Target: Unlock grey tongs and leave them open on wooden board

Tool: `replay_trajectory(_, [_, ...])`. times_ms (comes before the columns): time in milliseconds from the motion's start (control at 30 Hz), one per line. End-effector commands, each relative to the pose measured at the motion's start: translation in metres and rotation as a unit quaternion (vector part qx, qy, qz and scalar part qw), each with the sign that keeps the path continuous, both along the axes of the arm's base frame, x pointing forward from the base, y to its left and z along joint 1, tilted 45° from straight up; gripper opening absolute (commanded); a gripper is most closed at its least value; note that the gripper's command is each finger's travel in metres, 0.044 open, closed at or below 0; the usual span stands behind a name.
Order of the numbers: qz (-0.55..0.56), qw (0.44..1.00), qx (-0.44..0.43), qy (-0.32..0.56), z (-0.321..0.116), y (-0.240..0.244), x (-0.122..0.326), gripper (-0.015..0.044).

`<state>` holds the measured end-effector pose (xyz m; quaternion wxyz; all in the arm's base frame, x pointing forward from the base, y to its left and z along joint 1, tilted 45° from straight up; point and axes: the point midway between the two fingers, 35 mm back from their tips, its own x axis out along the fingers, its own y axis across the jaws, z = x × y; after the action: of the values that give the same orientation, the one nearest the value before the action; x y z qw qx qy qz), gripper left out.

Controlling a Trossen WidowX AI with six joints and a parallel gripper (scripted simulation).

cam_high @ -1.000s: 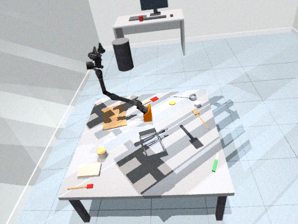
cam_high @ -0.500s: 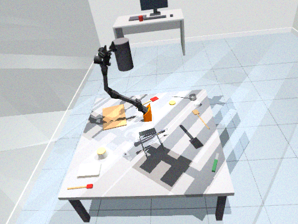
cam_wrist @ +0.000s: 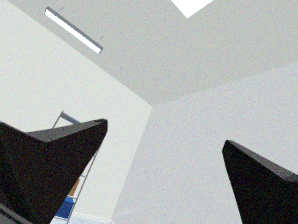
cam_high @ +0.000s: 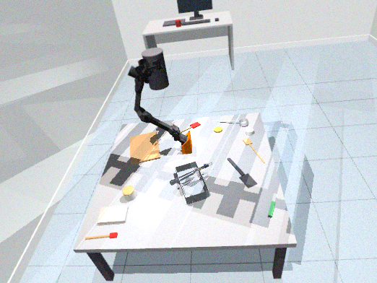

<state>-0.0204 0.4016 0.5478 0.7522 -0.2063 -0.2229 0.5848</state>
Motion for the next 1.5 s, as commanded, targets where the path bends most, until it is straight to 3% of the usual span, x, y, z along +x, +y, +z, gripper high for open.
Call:
replay_trajectory(0, [-0.027, 0.999, -0.034, -0.016, -0.021, 0.013, 0.016, 0.0440])
replay_trajectory(333, [-0.132, 0.966, -0.206, -0.081, -0.122, 0.049, 0.104, 0.0440])
replay_trajectory(700, [-0.220, 0.863, -0.437, -0.126, -0.254, 0.035, 0.223, 0.0440])
replay_trajectory(1133, [-0.208, 0.648, -0.724, -0.111, -0.411, -0.081, 0.341, 0.0440])
replay_trajectory(1467, [-0.082, 0.447, -0.890, -0.034, -0.507, -0.217, 0.371, 0.0440])
